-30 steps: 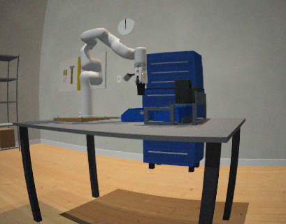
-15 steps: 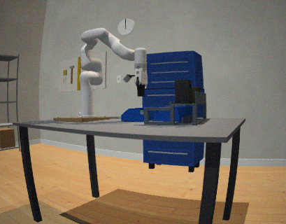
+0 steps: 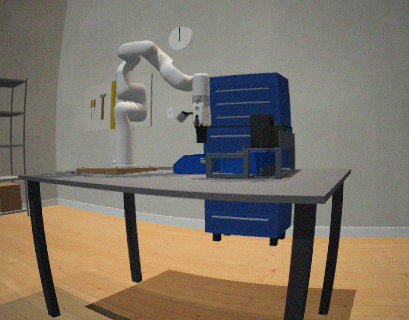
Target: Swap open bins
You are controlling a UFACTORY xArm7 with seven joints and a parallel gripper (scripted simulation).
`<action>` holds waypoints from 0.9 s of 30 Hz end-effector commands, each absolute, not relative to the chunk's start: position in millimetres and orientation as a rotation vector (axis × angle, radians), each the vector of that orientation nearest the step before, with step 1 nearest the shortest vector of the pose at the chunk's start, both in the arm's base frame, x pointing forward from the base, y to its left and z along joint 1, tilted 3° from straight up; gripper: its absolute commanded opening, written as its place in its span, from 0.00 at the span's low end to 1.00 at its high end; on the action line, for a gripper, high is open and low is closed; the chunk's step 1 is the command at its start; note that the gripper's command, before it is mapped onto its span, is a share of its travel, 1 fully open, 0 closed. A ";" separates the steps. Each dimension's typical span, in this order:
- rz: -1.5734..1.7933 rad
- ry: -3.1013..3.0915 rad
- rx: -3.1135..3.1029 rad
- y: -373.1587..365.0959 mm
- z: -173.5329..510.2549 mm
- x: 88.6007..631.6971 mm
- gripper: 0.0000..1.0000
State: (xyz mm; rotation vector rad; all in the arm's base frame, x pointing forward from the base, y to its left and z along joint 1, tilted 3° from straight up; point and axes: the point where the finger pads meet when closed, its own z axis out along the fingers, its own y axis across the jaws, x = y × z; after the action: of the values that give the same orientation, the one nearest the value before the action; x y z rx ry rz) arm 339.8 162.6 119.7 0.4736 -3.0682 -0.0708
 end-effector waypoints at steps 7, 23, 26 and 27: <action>-0.071 -3.072 0.474 163.5 101.3 340.8 0.26; -0.071 -3.072 0.474 164.1 83.5 340.4 0.26; -0.071 -3.072 0.474 164.1 82.6 340.4 0.26; -0.071 -3.072 0.474 164.1 82.6 340.4 0.26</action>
State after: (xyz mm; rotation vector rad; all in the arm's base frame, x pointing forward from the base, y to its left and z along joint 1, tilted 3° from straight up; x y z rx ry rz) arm 339.0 163.7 81.7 0.4734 -3.0679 -0.0707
